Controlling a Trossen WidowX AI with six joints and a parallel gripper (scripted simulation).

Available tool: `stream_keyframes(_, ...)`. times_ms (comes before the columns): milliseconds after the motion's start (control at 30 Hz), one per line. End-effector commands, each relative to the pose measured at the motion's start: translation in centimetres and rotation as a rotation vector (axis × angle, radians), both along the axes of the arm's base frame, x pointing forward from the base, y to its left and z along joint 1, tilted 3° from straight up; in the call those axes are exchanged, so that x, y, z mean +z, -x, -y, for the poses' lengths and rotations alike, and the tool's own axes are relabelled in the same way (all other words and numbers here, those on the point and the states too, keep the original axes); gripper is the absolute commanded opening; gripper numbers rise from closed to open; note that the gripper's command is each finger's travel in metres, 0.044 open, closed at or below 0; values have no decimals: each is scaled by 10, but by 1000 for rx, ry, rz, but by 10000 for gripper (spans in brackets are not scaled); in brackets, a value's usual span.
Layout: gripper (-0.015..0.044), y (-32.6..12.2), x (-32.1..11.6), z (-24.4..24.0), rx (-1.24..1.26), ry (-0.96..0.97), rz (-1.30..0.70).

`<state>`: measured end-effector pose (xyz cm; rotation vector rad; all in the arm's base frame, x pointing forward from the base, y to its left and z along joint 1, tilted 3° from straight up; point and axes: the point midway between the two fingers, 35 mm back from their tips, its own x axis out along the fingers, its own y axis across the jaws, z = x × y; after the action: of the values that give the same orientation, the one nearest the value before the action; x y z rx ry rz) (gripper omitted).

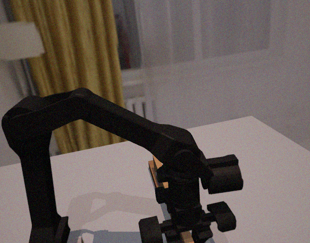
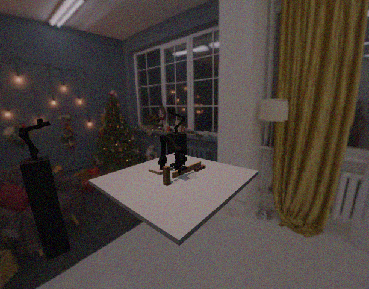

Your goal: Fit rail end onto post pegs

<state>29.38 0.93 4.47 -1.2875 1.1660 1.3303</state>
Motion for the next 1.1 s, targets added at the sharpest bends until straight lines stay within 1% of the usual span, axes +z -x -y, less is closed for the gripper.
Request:
stream_keyframes(0, 0, -3, 2, 1, 2, 0, 7)
stream_keyframes(1067, 0, -5, 2, 11, 2, 1, 7)
